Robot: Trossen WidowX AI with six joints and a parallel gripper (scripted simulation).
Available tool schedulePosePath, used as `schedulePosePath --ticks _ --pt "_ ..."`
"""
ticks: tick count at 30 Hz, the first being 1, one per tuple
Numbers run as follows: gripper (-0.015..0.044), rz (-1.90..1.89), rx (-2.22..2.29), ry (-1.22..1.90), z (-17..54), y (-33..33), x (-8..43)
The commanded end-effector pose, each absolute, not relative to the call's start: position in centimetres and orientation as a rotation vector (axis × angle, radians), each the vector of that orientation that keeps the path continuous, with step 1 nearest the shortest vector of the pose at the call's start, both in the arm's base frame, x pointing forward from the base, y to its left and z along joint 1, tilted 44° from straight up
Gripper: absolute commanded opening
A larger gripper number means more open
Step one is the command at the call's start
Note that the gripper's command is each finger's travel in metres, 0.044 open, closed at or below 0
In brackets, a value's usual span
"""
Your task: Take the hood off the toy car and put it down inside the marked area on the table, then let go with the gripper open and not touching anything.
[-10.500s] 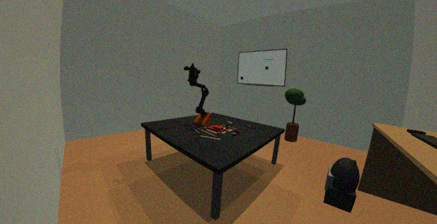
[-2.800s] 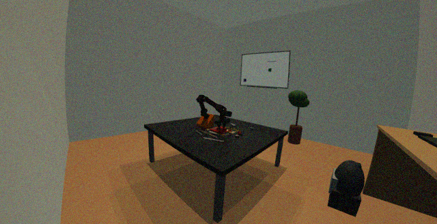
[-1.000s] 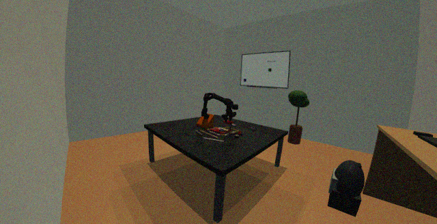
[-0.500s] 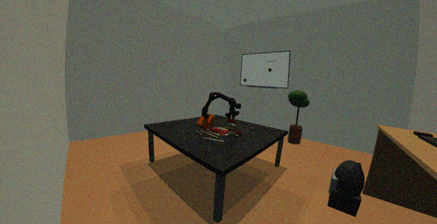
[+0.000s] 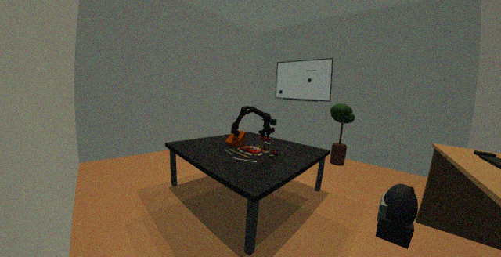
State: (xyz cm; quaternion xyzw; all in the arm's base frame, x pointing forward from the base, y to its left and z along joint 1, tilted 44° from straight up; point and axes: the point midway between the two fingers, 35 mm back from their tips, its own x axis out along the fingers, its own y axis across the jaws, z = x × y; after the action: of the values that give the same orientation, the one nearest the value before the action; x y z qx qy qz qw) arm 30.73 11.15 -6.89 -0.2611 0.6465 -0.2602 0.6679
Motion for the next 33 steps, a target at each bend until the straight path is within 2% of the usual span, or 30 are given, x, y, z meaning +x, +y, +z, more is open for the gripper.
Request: schedulePosePath --ticks 1,33 --pt "0.0000 -0.584 -0.589 1.460 -7.3 10.9 30.7" --pt "0.0000 -0.584 -0.589 1.459 -9.4 9.0 30.9"
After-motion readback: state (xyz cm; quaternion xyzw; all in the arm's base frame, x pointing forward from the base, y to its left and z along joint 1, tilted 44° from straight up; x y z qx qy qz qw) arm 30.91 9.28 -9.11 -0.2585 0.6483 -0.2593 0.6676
